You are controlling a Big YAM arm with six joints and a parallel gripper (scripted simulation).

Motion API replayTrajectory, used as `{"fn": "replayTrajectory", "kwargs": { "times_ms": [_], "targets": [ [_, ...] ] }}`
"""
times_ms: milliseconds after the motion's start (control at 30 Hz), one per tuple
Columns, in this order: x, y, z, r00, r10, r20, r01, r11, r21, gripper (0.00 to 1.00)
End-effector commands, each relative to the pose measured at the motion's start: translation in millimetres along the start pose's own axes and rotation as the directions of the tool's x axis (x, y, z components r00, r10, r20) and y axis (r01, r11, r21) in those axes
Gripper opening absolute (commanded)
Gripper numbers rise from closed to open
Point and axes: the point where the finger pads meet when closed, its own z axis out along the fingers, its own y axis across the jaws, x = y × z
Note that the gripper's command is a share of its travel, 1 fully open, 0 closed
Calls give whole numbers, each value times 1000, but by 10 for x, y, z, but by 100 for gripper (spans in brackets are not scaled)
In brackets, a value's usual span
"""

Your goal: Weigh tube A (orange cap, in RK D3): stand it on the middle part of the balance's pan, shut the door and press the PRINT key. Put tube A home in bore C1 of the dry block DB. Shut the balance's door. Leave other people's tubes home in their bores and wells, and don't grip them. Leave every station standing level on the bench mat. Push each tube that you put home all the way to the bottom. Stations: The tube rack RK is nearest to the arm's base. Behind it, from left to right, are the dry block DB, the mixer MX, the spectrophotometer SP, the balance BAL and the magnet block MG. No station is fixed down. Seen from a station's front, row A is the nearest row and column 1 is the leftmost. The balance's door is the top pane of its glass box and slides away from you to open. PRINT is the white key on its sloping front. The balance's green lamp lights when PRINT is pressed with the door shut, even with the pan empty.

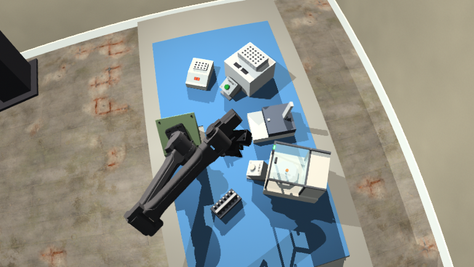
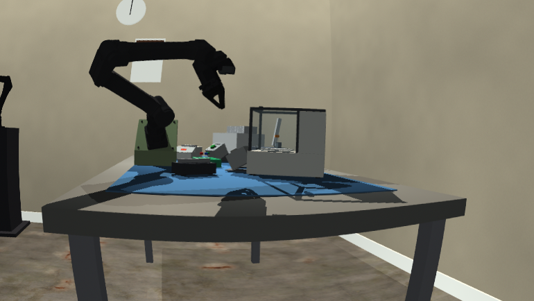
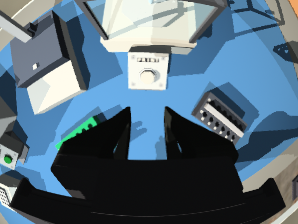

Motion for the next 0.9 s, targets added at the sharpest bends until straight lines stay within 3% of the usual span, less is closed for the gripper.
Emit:
{"fn": "replayTrajectory", "kwargs": {
  "times_ms": [0, 667, 867],
  "targets": [
    [-244, -16, -148, 998, 62, 17, -61, 998, -11, 30],
    [-372, -5, -418, 998, 61, 11, -61, 998, -15, 30],
    [-370, -35, -385, 998, 69, 1, -69, 998, -3, 30]
  ]
}}
